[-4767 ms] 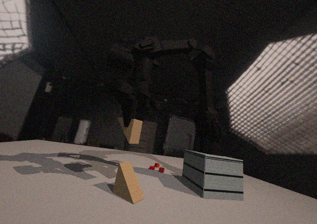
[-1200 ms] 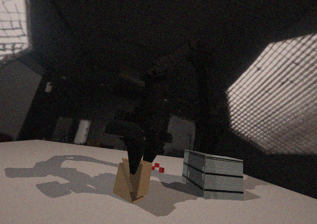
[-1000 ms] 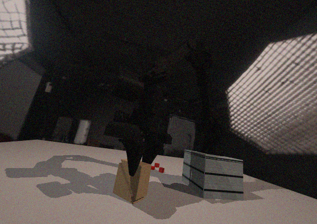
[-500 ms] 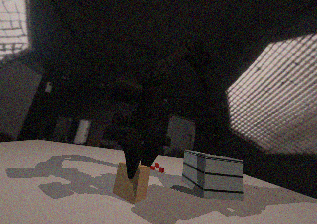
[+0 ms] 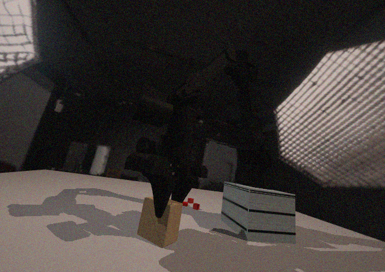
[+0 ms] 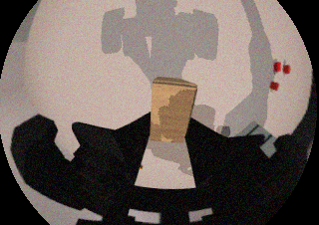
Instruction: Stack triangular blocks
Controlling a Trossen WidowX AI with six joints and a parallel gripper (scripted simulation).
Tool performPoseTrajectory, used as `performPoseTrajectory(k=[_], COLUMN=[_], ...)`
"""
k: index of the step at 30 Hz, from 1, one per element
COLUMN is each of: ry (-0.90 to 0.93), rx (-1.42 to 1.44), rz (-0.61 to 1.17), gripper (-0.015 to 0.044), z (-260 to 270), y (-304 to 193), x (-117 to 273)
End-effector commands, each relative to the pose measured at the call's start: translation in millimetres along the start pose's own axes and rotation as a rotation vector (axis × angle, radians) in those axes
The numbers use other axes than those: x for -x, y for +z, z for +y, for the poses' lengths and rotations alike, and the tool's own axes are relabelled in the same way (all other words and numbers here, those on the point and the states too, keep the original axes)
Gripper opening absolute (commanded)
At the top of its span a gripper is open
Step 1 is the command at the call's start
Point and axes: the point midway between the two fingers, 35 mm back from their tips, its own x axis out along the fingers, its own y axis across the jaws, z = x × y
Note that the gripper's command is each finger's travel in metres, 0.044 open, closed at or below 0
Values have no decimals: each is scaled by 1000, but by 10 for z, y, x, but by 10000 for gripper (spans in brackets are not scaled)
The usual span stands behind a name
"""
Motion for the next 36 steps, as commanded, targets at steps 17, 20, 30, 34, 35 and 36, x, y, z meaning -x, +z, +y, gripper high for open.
performPoseTrajectory(k=[17,20,30,34,35,36], ry=[0,2,0,0,0,0], rx=[1,6,0,0,0,0], rz=[2,5,1,1,1,1], gripper=[0,0,263,368,394,420], z=[-1,-2,-1,-1,-1,-1], y=[4,1,5,5,5,5], x=[-15,-18,-14,-14,-14,-14])
